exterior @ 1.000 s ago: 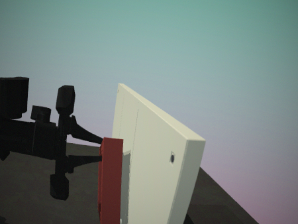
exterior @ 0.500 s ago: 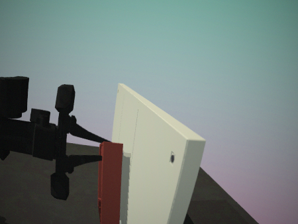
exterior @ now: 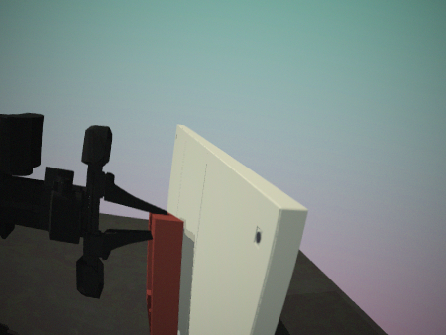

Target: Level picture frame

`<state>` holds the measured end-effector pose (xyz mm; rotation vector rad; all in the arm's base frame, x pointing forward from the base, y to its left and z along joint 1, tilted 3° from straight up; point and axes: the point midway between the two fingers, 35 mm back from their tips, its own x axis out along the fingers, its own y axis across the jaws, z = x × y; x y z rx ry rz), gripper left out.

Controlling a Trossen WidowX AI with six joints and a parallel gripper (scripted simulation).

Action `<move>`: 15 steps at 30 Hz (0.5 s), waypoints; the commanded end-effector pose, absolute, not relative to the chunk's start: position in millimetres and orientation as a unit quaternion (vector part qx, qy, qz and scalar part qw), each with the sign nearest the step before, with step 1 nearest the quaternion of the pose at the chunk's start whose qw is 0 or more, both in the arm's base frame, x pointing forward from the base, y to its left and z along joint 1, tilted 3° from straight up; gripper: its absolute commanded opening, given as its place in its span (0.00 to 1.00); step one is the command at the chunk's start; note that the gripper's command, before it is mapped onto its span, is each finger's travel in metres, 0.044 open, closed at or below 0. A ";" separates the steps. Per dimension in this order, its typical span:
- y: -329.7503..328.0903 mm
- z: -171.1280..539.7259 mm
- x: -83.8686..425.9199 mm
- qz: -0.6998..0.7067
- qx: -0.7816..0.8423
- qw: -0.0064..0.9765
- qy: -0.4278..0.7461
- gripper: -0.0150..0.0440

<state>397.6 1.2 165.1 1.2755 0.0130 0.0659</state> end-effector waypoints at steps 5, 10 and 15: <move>1.0 165.6 397.7 0.030 0.615 0.788 0.007 0.25; 1.0 166.0 397.6 0.030 0.625 0.780 0.008 0.25; 1.1 166.4 397.6 0.030 0.635 0.771 0.008 0.25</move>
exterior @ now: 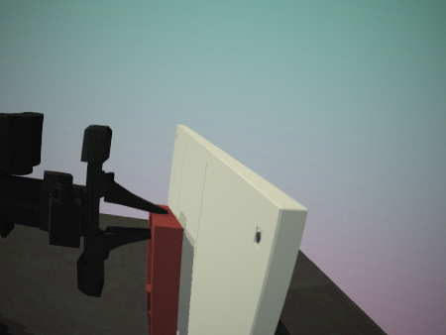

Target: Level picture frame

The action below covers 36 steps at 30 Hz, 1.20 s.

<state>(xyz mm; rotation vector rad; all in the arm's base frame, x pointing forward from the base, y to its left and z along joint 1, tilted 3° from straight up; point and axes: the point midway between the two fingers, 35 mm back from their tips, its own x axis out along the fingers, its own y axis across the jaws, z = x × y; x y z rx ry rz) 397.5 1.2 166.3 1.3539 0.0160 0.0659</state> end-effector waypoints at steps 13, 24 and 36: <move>1.1 167.4 397.5 0.029 0.661 0.750 0.009 0.25; 1.0 168.3 397.5 0.029 0.683 0.730 0.010 0.25; 1.1 169.0 397.4 0.030 0.691 0.722 0.010 0.39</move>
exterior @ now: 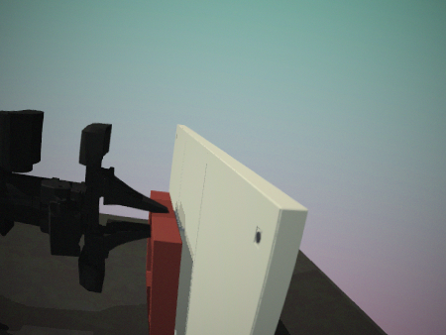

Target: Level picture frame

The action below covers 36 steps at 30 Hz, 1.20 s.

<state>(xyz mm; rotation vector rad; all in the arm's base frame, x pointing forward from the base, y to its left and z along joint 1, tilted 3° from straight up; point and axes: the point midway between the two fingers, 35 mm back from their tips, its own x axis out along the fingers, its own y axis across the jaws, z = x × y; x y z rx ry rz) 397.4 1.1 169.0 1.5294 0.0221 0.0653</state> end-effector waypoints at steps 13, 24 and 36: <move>-1.2 169.5 381.5 0.030 0.666 0.745 0.009 0.69; -6.9 155.1 298.4 0.031 0.519 0.854 0.006 0.69; -19.5 185.6 279.4 0.030 0.535 0.844 0.023 0.69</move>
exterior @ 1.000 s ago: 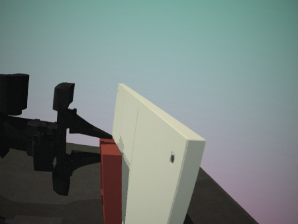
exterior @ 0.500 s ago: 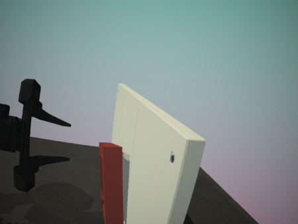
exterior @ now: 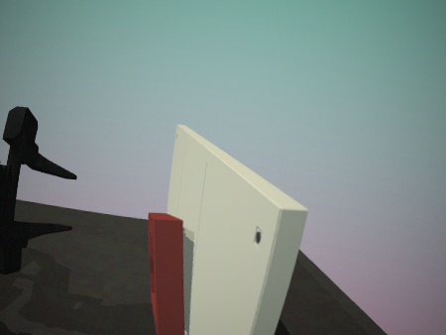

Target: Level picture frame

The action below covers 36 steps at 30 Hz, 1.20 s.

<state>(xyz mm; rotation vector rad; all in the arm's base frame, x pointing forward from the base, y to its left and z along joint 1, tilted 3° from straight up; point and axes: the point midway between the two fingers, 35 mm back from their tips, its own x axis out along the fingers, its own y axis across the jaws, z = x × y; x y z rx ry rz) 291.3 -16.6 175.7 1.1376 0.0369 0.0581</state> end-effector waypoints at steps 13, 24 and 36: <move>-14.4 198.2 215.9 0.031 0.534 0.844 0.045 0.69; -8.3 194.6 197.7 0.031 0.535 0.843 0.051 0.69; -9.2 193.8 197.9 0.049 0.523 0.850 0.047 0.69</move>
